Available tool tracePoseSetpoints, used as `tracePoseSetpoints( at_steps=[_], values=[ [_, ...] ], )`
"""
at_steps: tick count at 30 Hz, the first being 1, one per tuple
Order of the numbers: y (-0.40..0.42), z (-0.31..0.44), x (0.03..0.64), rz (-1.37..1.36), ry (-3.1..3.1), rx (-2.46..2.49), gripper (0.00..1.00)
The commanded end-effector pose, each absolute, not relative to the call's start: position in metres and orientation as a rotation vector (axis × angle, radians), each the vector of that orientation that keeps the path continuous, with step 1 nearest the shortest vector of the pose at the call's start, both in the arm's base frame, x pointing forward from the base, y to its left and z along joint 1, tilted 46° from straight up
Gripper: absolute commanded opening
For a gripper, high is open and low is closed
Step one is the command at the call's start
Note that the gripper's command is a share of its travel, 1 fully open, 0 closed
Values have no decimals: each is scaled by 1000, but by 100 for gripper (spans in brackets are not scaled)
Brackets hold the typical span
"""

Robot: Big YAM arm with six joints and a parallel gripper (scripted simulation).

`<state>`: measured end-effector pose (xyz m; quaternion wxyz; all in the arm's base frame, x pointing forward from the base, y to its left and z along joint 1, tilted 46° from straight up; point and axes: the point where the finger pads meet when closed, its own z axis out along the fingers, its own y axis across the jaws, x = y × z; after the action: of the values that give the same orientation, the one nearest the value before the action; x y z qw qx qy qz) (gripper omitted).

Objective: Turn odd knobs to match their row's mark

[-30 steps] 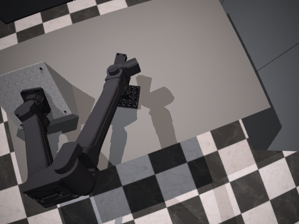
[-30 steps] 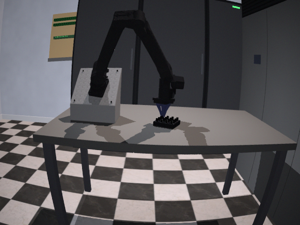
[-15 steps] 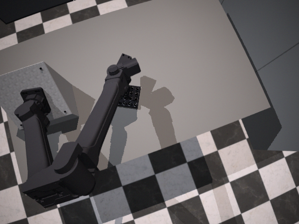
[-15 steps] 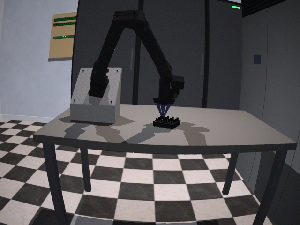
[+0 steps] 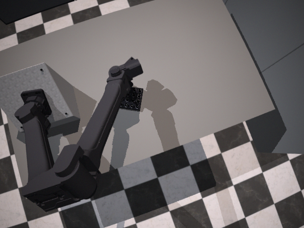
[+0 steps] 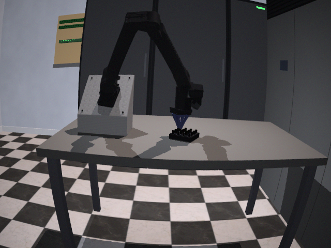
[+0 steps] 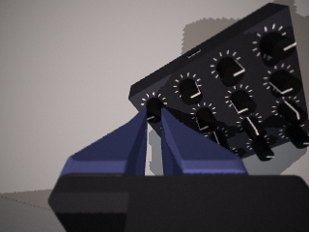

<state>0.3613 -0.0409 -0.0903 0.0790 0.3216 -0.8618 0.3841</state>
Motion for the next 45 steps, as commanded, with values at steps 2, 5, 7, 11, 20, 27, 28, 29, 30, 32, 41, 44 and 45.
tracePoseSetpoints(
  at_steps=[2, 5, 7, 11, 20, 27, 28, 29, 30, 32, 41, 44, 45],
  values=[
    [-40, -88, 366, 1201, -2716, 751, 8],
    [-40, -88, 366, 1215, -2762, 666, 8],
    [-40, -88, 366, 1223, -2791, 608, 8],
    [-40, -88, 366, 1235, -2832, 520, 8],
    [-40, -88, 365, 1259, -2942, 245, 8],
    [-40, -88, 365, 1273, -3011, 21, 8],
    [-40, -88, 365, 1273, -3011, 21, 8],
    [-40, -88, 365, 1273, -3011, 21, 8],
    [-40, -88, 365, 1268, -3020, -8, 8],
    [-40, -88, 365, 1270, -3034, -67, 8],
    [-40, -88, 365, 1274, -3079, -284, 8],
    [-40, -88, 365, 1274, -3087, -338, 8],
    [-40, -88, 365, 1274, -3087, -338, 8]
  ],
)
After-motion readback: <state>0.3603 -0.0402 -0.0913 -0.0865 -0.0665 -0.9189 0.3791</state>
